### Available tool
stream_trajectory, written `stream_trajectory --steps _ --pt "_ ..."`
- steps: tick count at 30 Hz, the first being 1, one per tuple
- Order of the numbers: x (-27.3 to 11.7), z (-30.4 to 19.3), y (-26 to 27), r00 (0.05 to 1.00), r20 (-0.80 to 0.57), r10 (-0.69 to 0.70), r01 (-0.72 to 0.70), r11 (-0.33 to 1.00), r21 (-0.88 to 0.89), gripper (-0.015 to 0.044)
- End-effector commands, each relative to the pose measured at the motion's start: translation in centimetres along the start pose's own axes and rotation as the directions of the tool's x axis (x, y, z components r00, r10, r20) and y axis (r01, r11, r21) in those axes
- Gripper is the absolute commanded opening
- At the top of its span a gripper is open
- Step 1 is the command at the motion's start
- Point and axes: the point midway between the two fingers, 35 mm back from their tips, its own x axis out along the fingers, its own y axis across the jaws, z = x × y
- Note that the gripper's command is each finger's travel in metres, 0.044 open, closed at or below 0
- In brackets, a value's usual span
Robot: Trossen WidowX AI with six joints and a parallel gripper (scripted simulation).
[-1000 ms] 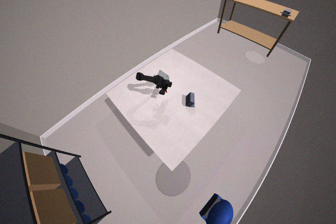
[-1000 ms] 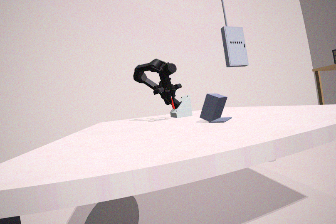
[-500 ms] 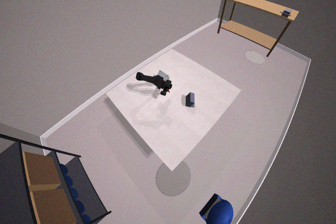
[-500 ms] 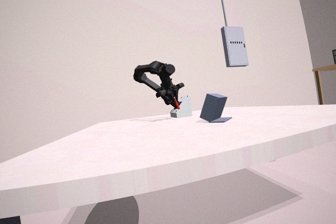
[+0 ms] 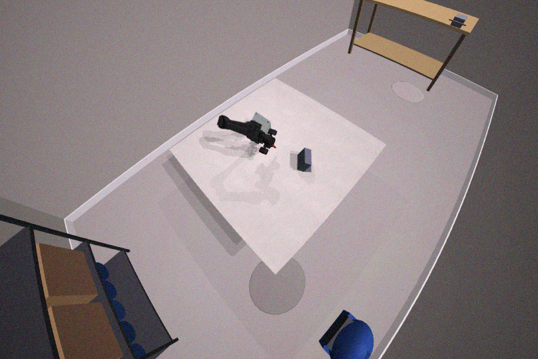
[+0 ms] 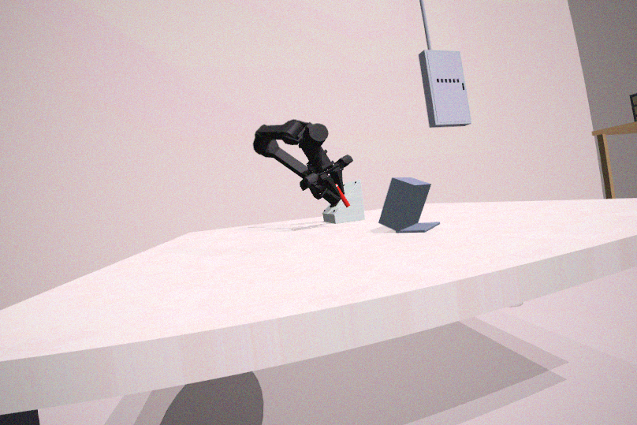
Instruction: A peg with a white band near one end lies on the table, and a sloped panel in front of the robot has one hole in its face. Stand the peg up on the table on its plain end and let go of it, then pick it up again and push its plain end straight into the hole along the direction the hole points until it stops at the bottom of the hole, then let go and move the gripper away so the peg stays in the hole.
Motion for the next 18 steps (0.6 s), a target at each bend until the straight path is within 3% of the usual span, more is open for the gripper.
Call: stream_trajectory --steps 1,18 --pt "0.3 -0.5 -0.2 0.999 -0.032 -0.027 0.027 1.0 0.013 0.0" --pt "1.0 -2.9 -0.2 0.98 -0.171 -0.104 0.118 0.99 0.071 0.0"
